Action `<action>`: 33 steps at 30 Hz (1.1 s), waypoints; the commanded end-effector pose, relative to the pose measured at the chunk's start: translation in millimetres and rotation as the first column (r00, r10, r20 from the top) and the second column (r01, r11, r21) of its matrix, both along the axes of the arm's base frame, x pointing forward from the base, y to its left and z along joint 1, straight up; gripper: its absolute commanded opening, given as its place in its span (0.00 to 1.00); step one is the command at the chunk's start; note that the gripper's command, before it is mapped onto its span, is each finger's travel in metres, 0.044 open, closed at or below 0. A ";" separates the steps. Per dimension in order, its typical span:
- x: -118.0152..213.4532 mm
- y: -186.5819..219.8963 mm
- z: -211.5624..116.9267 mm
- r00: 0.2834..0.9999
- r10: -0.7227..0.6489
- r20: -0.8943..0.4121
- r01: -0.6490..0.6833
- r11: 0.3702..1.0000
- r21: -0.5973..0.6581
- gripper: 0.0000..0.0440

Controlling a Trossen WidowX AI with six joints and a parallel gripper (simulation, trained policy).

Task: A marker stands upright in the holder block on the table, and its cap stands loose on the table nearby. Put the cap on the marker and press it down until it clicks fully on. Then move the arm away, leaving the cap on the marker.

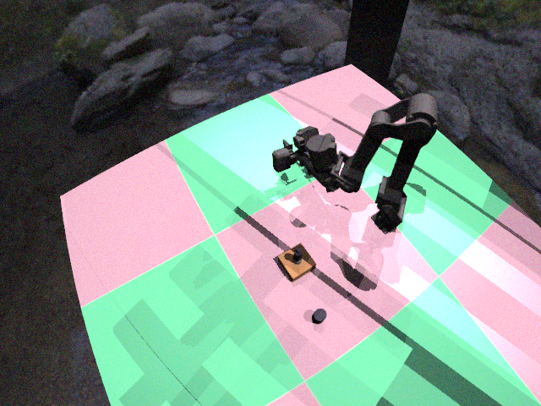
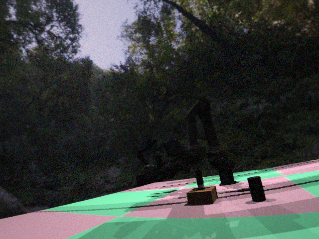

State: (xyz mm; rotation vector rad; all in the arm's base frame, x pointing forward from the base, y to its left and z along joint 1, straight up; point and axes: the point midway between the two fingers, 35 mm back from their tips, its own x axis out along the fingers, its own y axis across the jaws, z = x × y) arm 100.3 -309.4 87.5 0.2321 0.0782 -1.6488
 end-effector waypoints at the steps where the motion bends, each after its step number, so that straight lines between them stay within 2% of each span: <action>1: 15.5 -9.2 6.0 0.999 0.029 0.037 -0.029 1.000 0.002 0.51; 15: 63.2 -28.6 18.0 0.986 0.102 0.128 -0.110 0.993 0.053 0.62; 33: 129.3 -35.7 38.2 0.948 0.179 0.262 -0.217 0.968 0.126 0.69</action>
